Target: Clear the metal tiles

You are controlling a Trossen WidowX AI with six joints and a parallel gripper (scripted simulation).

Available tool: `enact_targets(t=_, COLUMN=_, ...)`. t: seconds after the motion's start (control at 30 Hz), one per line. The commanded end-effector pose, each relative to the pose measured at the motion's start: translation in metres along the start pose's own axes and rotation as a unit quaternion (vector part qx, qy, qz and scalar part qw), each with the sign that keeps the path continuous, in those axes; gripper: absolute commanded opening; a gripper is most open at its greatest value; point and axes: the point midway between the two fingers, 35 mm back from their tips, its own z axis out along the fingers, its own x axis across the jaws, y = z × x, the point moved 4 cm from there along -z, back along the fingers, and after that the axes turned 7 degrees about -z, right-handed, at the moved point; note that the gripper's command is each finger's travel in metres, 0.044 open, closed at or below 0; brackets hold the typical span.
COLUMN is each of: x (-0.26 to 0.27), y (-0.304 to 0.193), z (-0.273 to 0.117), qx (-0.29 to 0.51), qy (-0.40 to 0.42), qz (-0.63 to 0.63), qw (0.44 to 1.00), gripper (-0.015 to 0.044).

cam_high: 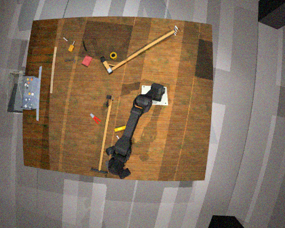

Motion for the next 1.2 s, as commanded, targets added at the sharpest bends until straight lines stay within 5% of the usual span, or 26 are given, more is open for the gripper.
enact_targets(t=0.0, x=-0.013, y=-0.003, z=0.008, qx=0.017, qy=-0.018, qz=-0.01, qw=1.0, gripper=0.0)
enact_targets(t=1.17, x=-0.119, y=-0.024, z=0.03, qx=0.156, qy=-0.11, qz=-0.072, qw=0.979, gripper=0.0)
